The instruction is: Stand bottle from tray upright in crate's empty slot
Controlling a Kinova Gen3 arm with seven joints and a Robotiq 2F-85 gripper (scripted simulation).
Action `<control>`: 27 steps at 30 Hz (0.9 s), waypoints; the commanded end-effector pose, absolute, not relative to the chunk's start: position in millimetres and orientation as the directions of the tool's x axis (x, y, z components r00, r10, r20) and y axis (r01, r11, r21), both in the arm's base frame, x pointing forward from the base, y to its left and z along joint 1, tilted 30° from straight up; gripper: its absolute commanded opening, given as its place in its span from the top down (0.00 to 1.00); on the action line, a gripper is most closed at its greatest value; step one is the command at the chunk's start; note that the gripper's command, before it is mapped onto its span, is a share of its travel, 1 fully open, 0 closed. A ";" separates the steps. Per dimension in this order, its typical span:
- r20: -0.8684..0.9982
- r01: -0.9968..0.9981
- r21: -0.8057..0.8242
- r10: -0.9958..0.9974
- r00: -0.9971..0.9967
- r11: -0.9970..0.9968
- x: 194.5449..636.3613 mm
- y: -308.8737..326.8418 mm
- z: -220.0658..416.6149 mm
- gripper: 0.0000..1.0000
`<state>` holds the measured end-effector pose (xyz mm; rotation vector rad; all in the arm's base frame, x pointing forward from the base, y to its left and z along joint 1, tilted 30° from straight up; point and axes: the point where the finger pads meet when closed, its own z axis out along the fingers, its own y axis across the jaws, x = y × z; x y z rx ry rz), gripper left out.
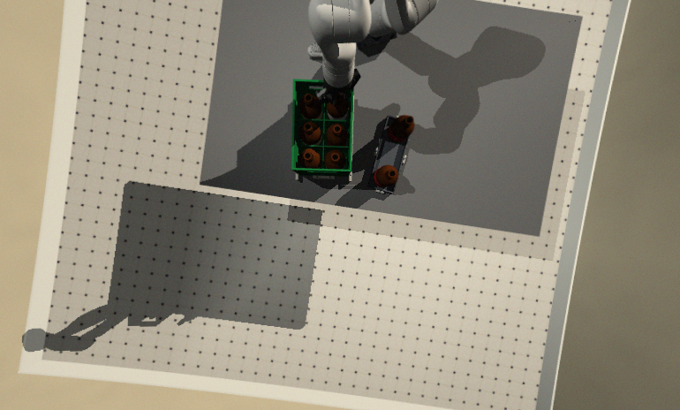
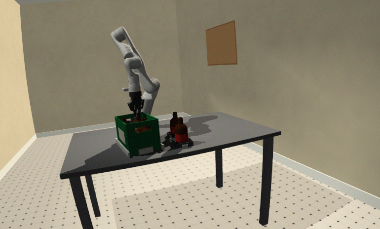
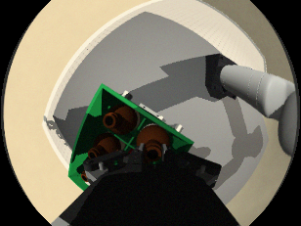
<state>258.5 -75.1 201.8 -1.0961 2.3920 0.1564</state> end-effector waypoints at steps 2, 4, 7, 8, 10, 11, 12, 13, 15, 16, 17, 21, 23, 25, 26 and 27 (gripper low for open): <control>-0.486 -0.736 -0.101 -0.679 -0.550 0.669 258.9 -74.9 201.2 1.00; -0.486 -0.736 -0.101 -0.679 -0.550 0.669 259.2 -74.7 200.7 1.00; -0.486 -0.736 -0.101 -0.679 -0.550 0.669 259.6 -74.4 199.8 1.00; -0.486 -0.736 -0.101 -0.679 -0.550 0.669 259.7 -74.3 199.5 1.00; -0.486 -0.736 -0.101 -0.679 -0.550 0.669 260.0 -74.0 198.7 1.00; -0.486 -0.736 -0.101 -0.679 -0.550 0.669 260.2 -73.9 198.4 1.00; -0.486 -0.736 -0.101 -0.679 -0.550 0.669 260.4 -73.8 198.0 1.00; -0.486 -0.736 -0.101 -0.679 -0.550 0.669 260.4 -73.8 198.0 1.00; -0.486 -0.736 -0.101 -0.679 -0.550 0.669 260.6 -73.7 197.6 1.00; -0.486 -0.736 -0.101 -0.679 -0.550 0.669 260.7 -73.5 197.2 1.00; -0.486 -0.736 -0.101 -0.679 -0.550 0.669 260.9 -73.4 196.8 1.00; -0.486 -0.736 -0.101 -0.679 -0.550 0.669 261.7 -72.8 195.1 1.00; -0.486 -0.736 -0.101 -0.679 -0.550 0.669 262.1 -72.5 194.2 1.00; -0.486 -0.736 -0.101 -0.679 -0.550 0.669 262.5 -72.2 193.4 1.00; -0.486 -0.736 -0.101 -0.679 -0.550 0.669 262.7 -72.0 192.9 1.00; -0.486 -0.736 -0.101 -0.679 -0.550 0.669 262.9 -71.9 192.5 1.00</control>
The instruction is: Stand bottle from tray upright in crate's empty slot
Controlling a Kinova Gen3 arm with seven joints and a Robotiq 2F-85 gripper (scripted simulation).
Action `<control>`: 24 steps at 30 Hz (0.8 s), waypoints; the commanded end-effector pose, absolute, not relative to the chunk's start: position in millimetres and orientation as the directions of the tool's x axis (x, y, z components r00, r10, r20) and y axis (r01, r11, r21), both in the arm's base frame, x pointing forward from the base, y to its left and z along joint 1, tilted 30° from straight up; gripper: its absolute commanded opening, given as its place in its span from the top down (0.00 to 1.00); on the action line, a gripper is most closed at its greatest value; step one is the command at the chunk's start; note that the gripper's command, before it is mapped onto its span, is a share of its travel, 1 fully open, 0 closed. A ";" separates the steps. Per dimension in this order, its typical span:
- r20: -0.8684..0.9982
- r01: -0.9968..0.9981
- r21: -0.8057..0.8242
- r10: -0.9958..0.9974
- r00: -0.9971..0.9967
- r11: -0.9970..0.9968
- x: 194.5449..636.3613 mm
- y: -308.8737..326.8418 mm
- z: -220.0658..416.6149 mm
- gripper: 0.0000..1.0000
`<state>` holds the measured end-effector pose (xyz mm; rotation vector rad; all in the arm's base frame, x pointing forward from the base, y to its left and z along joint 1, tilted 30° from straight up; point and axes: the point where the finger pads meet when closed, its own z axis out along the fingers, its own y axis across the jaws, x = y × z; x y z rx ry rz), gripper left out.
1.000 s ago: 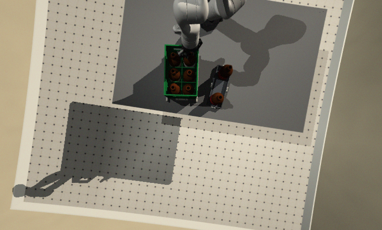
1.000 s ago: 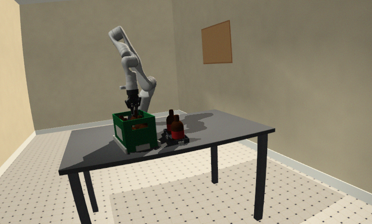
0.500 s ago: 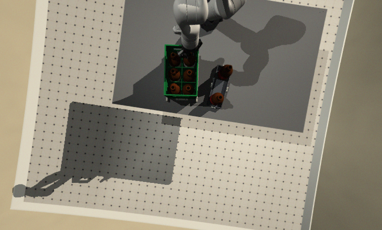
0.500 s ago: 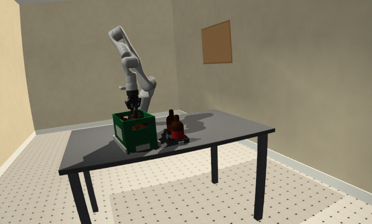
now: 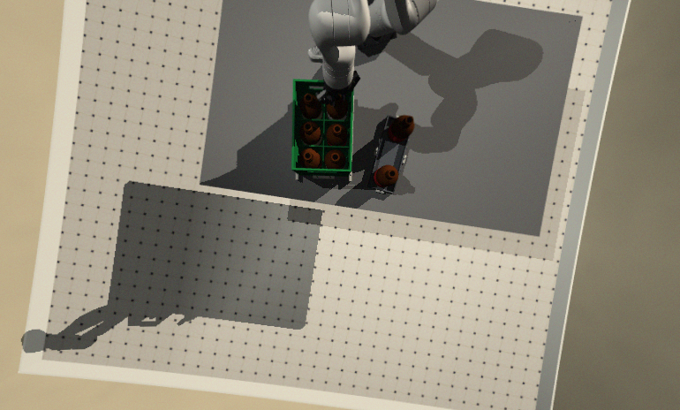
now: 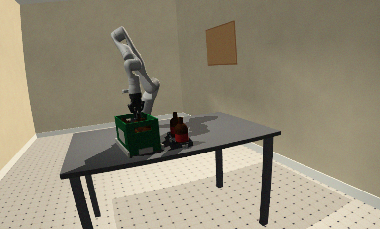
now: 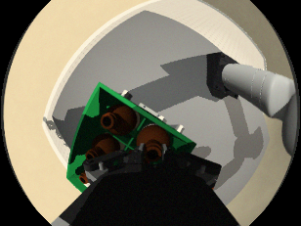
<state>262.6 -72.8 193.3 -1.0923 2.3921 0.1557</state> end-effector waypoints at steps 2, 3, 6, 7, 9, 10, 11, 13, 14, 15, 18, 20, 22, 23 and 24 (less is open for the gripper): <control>-0.486 -0.736 -0.101 -0.679 -0.550 0.669 263.2 -71.6 191.7 1.00; -0.486 -0.736 -0.101 -0.679 -0.550 0.669 263.2 -71.6 191.7 1.00; -0.486 -0.736 -0.101 -0.679 -0.550 0.669 263.6 -71.3 190.9 1.00; -0.486 -0.736 -0.101 -0.679 -0.550 0.669 263.7 -71.2 190.6 1.00; -0.486 -0.736 -0.101 -0.679 -0.550 0.669 264.1 -71.0 189.8 1.00; -0.486 -0.736 -0.101 -0.679 -0.550 0.669 264.2 -70.9 189.5 1.00; -0.486 -0.736 -0.101 -0.679 -0.550 0.669 264.3 -70.7 189.2 1.00; -0.486 -0.736 -0.101 -0.679 -0.550 0.669 264.6 -70.5 188.6 1.00; -0.486 -0.736 -0.101 -0.679 -0.550 0.669 264.7 -70.5 188.3 1.00; -0.486 -0.736 -0.101 -0.679 -0.550 0.669 264.9 -70.4 188.1 1.00; -0.486 -0.736 -0.101 -0.679 -0.550 0.669 265.2 -70.1 187.4 1.00; -0.486 -0.736 -0.101 -0.679 -0.550 0.669 265.2 -70.1 187.2 1.00; -0.486 -0.736 -0.101 -0.679 -0.550 0.669 265.3 -70.0 187.1 1.00; -0.486 -0.736 -0.101 -0.679 -0.550 0.669 265.4 -70.0 186.9 1.00; -0.486 -0.736 -0.101 -0.679 -0.550 0.669 265.4 -69.9 186.8 1.00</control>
